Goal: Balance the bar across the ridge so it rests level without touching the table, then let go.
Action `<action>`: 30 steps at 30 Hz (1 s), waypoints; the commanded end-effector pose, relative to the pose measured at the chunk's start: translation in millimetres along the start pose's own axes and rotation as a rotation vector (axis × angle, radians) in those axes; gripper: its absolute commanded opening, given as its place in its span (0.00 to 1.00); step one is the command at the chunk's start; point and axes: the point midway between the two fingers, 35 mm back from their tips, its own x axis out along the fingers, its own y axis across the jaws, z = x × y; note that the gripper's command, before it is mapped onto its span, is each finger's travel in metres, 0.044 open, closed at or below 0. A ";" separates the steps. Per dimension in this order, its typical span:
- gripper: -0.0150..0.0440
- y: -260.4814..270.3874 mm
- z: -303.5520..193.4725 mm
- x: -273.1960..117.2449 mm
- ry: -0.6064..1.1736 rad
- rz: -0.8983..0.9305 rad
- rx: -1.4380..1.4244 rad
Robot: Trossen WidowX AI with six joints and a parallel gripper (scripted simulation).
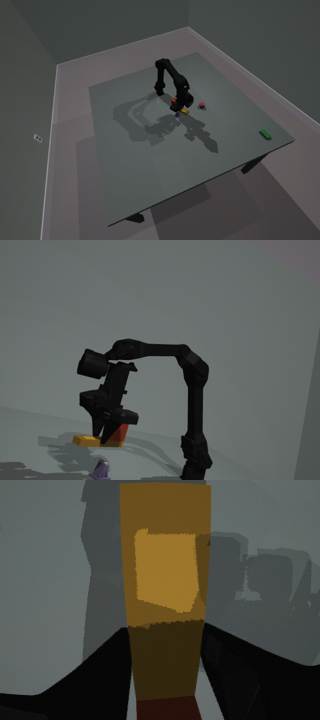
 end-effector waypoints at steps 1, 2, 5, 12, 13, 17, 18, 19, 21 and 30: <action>0.25 1.9 -0.9 10.3 0.010 0.007 -0.003; 0.25 1.9 -1.0 12.0 0.010 0.007 -0.003; 0.25 2.1 -1.2 16.9 0.010 0.007 -0.003; 0.25 2.5 -2.1 28.3 0.010 0.007 -0.003; 0.25 2.6 -2.3 29.9 0.010 0.007 -0.003; 0.25 3.0 -3.0 36.0 0.010 0.007 -0.003; 0.25 3.0 -3.1 36.8 0.010 0.007 -0.003; 0.25 3.0 -3.2 37.1 0.010 0.007 -0.003; 0.25 3.0 -3.1 37.0 0.010 0.007 -0.003; 0.25 3.1 -3.2 35.9 0.010 0.007 -0.003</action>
